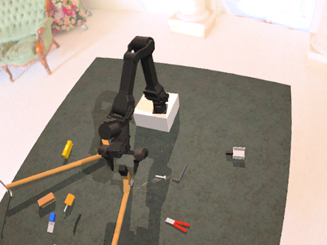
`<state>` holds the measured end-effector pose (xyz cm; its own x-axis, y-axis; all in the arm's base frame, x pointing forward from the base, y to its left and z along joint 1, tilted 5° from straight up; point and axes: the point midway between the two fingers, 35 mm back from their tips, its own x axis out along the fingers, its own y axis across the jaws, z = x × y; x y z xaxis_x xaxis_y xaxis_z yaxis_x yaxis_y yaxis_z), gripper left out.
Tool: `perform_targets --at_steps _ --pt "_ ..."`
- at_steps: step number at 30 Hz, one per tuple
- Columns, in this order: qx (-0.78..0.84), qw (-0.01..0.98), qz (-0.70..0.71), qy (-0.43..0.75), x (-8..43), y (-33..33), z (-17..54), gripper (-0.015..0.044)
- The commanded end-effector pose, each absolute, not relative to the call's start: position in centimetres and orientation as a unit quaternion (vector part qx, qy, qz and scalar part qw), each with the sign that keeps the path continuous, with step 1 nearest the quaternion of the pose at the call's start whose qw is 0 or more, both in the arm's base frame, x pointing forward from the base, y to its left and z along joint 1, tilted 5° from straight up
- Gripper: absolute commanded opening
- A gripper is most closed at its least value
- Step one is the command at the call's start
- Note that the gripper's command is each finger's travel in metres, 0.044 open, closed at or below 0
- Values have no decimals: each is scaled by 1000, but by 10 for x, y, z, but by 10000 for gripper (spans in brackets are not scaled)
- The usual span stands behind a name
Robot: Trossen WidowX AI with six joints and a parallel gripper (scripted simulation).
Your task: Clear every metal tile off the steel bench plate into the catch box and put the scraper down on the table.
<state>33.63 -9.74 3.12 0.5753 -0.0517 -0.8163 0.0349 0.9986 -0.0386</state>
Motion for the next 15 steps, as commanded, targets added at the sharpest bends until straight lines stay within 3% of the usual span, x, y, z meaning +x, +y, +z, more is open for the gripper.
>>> perform_targets --at_steps 1,15 --pt "-8 886 -27 462 341 -98 24 440" --pt "-8 887 -27 462 352 -98 4 440"
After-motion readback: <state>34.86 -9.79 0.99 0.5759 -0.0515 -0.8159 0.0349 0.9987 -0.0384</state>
